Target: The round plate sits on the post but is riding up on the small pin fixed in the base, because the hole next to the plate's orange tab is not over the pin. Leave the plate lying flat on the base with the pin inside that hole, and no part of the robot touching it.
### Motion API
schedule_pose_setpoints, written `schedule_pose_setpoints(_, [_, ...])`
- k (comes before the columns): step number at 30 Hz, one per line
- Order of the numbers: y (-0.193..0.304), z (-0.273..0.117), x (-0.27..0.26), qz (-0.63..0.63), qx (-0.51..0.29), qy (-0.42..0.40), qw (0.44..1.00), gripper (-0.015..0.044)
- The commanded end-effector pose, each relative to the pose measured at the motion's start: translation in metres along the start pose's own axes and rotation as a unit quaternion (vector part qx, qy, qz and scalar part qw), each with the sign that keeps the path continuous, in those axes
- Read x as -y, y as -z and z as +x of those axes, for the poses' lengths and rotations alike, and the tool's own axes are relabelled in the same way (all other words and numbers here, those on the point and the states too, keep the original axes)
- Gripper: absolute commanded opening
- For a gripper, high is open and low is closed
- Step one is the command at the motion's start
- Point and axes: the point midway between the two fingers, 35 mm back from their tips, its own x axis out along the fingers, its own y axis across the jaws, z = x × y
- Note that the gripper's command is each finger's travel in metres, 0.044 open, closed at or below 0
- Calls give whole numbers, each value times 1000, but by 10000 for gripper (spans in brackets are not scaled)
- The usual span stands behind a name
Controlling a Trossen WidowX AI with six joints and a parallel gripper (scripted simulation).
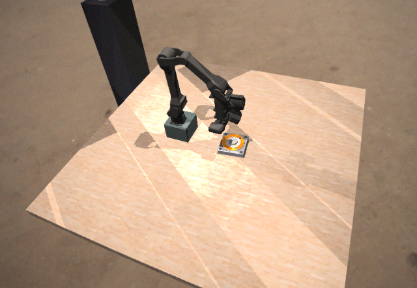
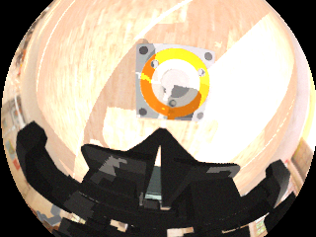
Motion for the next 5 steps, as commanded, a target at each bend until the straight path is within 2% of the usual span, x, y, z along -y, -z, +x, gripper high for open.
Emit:
schedule_pose_setpoints(1, [1,1,0,0,-2,0,1000,0])
schedule_pose_setpoints(5, [1,1,0,0,-2,0,1000,0])
